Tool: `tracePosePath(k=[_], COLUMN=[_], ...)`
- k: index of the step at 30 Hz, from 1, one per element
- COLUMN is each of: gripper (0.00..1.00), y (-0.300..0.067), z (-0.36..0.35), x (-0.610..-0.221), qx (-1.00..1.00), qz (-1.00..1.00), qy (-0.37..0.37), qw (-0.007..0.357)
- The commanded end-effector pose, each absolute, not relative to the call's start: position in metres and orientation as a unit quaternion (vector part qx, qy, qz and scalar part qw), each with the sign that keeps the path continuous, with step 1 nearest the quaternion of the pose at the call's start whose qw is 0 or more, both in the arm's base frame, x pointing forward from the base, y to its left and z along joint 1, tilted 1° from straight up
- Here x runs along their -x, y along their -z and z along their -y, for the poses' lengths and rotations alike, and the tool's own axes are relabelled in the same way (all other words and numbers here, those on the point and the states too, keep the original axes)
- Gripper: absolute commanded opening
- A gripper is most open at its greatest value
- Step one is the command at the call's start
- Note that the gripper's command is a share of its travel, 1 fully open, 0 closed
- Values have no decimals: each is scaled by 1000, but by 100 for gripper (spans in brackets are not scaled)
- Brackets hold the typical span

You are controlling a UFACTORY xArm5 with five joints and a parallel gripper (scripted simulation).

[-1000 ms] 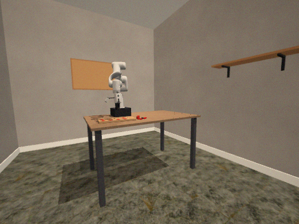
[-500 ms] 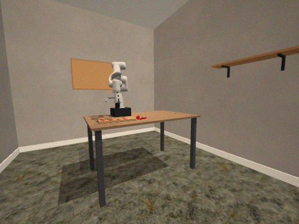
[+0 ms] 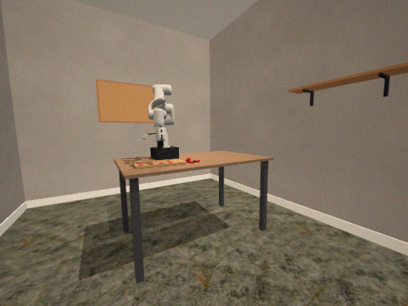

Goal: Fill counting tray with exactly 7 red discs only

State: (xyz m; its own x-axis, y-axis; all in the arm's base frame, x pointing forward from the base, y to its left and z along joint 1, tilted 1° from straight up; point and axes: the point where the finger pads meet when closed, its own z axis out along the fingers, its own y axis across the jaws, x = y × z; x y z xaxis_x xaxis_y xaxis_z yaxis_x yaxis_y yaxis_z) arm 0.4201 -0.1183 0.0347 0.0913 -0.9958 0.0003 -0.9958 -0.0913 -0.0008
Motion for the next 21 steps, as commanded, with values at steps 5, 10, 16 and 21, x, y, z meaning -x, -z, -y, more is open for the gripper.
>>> tracePosePath(k=[5,10,16,21], gripper=[47,47,47,47], y=[-36,-36,-36,-35], z=[119,119,119,105], x=[-421,-421,-421,-425], qx=[739,739,739,742], qz=[-674,-674,-674,-670], qy=[2,2,2,2], qw=[1,1,1,1])
